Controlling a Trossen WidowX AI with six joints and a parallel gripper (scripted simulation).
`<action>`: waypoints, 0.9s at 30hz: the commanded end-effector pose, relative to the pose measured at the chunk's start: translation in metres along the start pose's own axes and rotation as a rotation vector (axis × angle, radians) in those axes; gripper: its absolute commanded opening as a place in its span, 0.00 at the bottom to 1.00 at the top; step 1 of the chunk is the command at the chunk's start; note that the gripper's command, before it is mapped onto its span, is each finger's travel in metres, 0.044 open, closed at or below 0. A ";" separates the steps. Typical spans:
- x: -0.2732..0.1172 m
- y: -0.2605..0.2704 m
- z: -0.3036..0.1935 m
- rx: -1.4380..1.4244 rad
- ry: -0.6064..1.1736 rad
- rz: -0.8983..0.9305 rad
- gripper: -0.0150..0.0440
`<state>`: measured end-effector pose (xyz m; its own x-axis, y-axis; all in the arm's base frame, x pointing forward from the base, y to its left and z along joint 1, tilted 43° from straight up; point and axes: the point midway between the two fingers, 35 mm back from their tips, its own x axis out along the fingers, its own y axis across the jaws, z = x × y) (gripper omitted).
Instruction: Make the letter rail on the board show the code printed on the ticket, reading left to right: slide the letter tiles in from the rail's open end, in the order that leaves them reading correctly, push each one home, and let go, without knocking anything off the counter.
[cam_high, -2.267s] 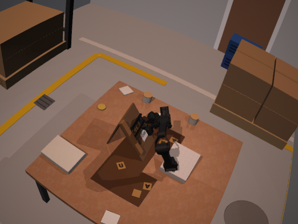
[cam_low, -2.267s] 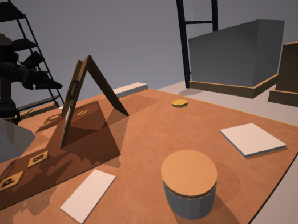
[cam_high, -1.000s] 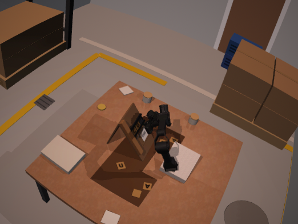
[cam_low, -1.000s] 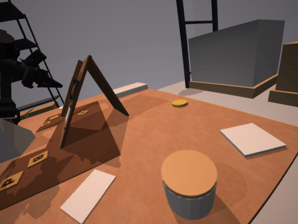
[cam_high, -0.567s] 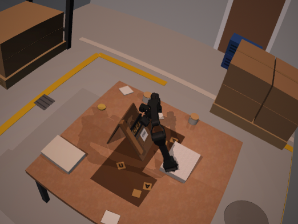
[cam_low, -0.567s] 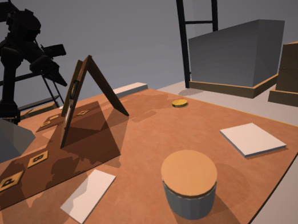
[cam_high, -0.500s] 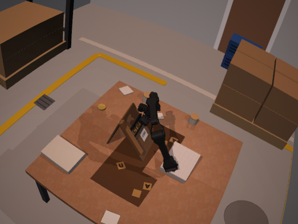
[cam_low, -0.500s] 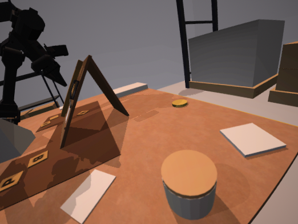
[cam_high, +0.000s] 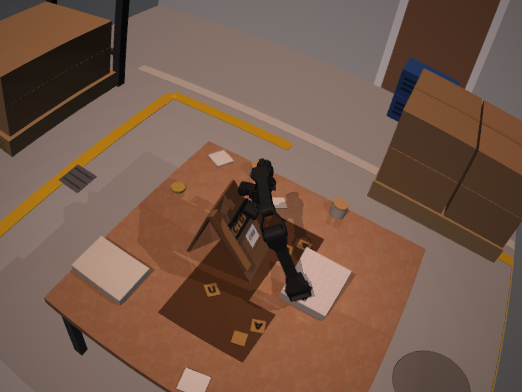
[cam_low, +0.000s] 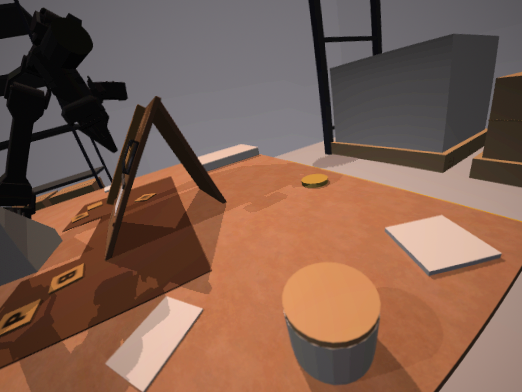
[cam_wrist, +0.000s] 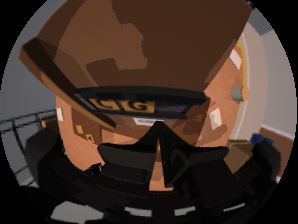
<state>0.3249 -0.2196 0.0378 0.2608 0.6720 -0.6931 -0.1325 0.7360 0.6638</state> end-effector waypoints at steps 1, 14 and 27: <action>0.002 0.000 0.003 0.000 0.000 -0.003 0.25; 0.006 0.000 0.008 -0.001 0.000 -0.003 0.25; 0.011 -0.001 0.012 -0.001 -0.001 -0.003 0.25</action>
<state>0.3373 -0.2136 0.0332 0.2564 0.6714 -0.6953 -0.1333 0.7371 0.6626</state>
